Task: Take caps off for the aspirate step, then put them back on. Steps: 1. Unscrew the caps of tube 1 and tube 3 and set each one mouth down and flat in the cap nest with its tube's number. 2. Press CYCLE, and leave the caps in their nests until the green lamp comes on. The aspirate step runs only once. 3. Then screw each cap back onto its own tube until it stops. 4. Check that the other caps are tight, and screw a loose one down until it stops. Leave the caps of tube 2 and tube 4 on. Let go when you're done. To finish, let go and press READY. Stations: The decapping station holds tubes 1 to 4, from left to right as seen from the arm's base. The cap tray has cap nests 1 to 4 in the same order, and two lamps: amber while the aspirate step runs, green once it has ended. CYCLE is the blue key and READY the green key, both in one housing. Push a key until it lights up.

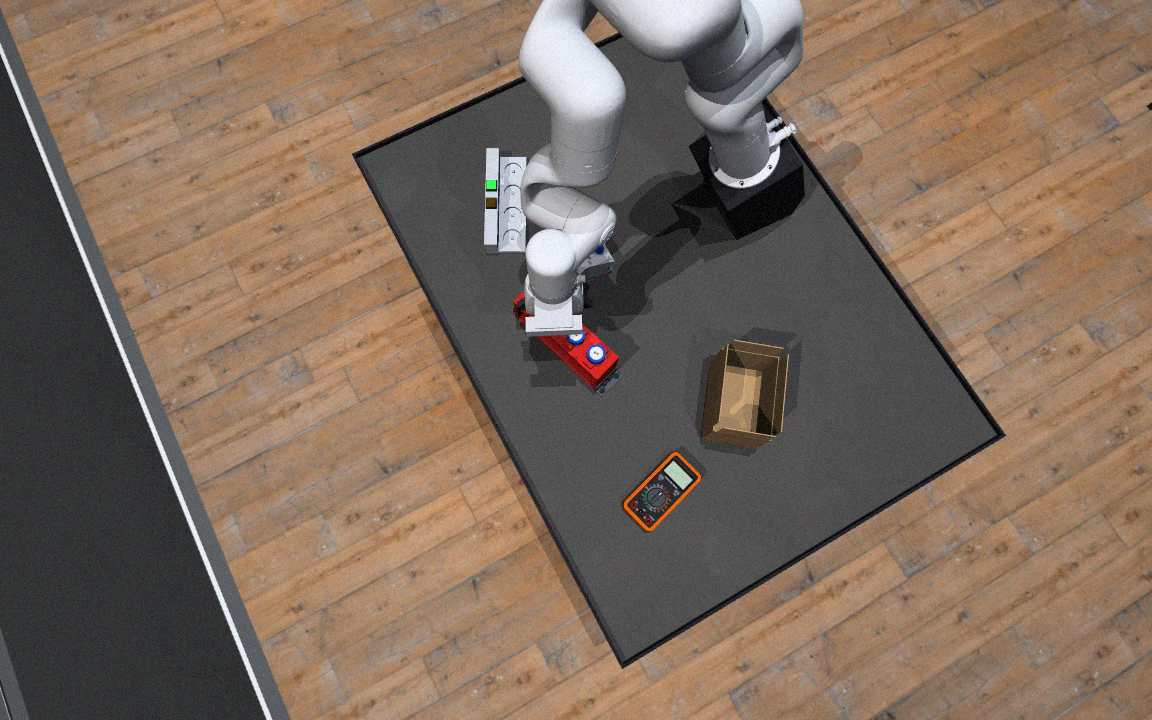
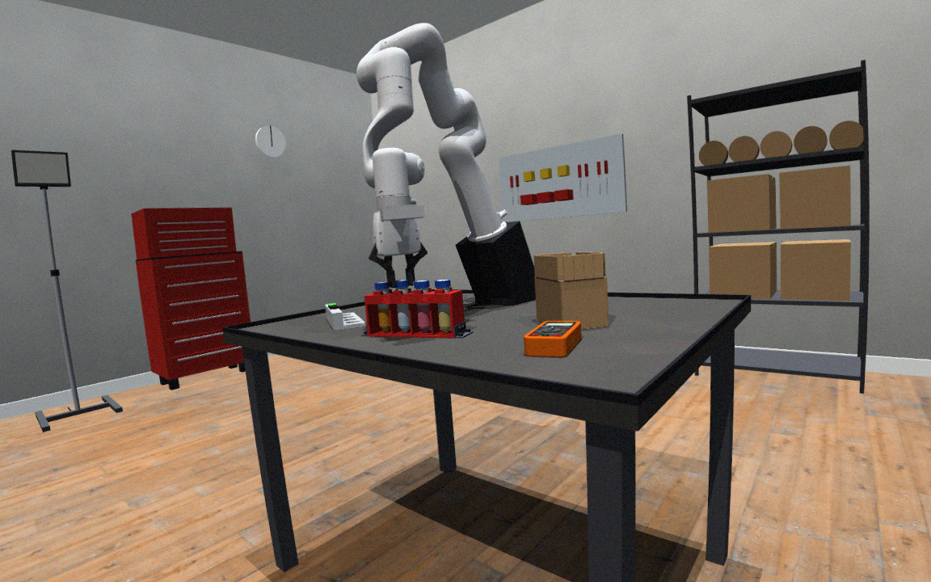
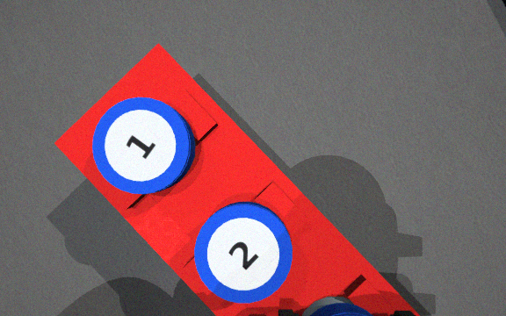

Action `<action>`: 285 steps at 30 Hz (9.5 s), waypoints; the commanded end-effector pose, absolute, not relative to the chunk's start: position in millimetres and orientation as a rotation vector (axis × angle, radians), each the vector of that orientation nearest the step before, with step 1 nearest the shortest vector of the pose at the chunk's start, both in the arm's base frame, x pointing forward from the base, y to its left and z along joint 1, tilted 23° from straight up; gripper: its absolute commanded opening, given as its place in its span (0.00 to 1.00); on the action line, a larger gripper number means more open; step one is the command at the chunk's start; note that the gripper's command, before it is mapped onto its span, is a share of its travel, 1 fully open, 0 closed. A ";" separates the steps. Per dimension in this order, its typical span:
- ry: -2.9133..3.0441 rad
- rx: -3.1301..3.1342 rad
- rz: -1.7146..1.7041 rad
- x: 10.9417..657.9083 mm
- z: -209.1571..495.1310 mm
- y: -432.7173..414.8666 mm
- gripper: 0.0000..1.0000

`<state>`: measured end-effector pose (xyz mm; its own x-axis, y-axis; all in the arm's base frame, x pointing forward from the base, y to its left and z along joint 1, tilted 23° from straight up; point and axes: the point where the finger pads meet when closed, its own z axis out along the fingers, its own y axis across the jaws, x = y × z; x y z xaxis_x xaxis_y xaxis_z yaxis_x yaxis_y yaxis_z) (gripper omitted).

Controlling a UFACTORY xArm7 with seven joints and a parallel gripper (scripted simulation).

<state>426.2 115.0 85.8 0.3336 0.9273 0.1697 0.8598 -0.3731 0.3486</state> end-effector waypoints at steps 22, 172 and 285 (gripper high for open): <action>1.936 2.081 0.451 426.1 87.2 115.3 0.46; 2.164 1.795 0.394 426.6 86.1 115.5 0.00; 2.176 1.779 0.391 426.5 86.3 115.5 0.46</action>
<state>425.9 115.2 85.4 -0.0793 0.9967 -0.0173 0.9135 0.0796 0.3989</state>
